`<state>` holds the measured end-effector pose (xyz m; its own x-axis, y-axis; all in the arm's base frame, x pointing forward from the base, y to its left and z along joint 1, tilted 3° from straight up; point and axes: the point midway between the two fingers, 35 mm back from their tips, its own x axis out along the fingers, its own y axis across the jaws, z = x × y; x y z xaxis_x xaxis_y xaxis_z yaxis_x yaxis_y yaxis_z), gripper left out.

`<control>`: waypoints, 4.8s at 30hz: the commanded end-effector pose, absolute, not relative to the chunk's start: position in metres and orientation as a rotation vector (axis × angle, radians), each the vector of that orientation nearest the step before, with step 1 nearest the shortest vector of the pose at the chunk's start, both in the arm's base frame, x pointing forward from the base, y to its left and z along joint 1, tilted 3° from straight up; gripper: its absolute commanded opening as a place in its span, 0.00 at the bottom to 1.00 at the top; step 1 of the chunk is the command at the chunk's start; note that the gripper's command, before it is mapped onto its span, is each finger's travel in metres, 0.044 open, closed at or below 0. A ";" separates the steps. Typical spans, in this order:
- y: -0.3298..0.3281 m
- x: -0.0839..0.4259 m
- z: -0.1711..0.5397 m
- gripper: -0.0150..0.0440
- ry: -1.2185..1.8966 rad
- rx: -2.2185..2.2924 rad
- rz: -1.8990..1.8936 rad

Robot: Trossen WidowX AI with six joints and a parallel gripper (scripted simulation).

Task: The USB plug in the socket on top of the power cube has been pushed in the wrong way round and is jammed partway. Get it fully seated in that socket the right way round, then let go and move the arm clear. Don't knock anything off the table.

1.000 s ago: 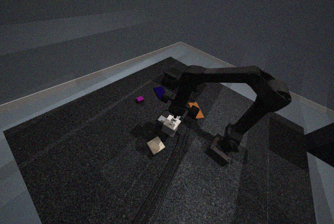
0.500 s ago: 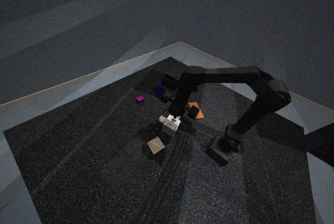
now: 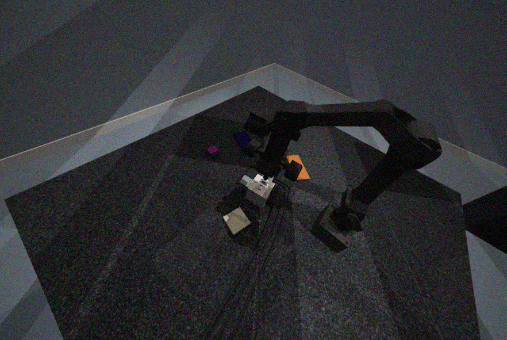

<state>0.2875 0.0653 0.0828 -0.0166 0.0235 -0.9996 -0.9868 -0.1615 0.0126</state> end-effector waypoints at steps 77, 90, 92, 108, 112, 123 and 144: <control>0.067 0.287 0.072 0.25 1.112 -1.314 1.364; 0.067 0.287 0.071 0.25 1.112 -1.314 1.364; 0.067 0.287 0.071 0.25 1.112 -1.314 1.364; 0.067 0.287 0.069 0.25 1.112 -1.314 1.364; 0.067 0.287 0.068 0.25 1.112 -1.313 1.364; 0.067 0.287 0.067 0.25 1.112 -1.313 1.364; 0.067 0.287 0.064 0.25 1.112 -1.313 1.364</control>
